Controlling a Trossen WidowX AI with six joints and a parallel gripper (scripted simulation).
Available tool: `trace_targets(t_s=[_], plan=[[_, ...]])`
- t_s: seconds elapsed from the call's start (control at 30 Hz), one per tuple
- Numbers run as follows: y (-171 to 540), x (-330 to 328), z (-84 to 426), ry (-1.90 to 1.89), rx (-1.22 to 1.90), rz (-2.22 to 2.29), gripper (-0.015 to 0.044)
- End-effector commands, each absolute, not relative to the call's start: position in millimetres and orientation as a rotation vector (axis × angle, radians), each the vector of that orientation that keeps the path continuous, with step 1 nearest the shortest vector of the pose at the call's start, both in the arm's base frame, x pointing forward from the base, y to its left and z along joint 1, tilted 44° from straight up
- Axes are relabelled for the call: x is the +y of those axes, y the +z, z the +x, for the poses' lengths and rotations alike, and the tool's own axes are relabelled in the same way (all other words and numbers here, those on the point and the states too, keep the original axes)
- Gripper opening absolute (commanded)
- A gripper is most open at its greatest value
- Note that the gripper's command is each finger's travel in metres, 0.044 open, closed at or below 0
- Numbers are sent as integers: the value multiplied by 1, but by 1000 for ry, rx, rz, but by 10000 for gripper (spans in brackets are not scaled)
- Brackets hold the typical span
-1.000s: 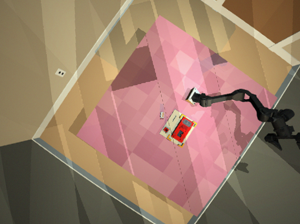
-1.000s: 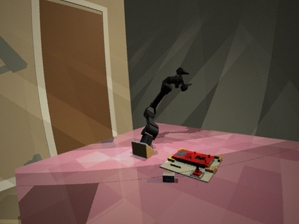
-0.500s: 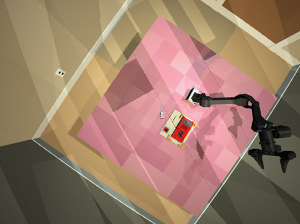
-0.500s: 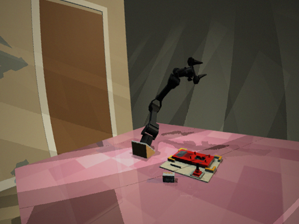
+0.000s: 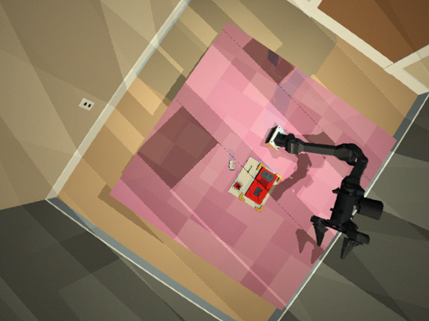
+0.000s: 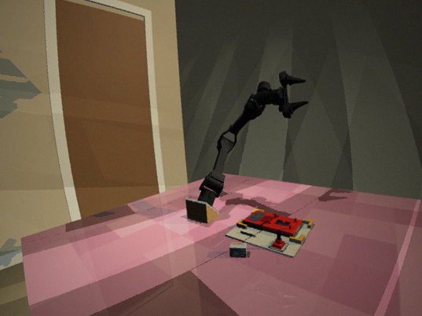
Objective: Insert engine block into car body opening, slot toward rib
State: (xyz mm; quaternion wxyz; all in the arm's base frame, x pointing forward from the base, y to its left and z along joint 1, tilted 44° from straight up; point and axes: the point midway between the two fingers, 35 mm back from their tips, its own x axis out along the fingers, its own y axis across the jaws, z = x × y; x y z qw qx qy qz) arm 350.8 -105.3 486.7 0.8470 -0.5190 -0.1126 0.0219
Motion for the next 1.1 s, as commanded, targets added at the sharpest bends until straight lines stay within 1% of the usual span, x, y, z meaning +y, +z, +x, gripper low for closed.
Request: trace_targets(t_s=[0.0, 0.2, 0.57, 0.8, 1.07], plan=[[461, -121, 365, 50, -151, -1101, 440], [422, -141, 384, 83, -32, -1132, 440], [309, -183, 413, 258, 261, -1222, 440], [236, -198, 416, 430, 410, -1268, 440], [157, -204, 405, 671, 528, -1292, 440]])
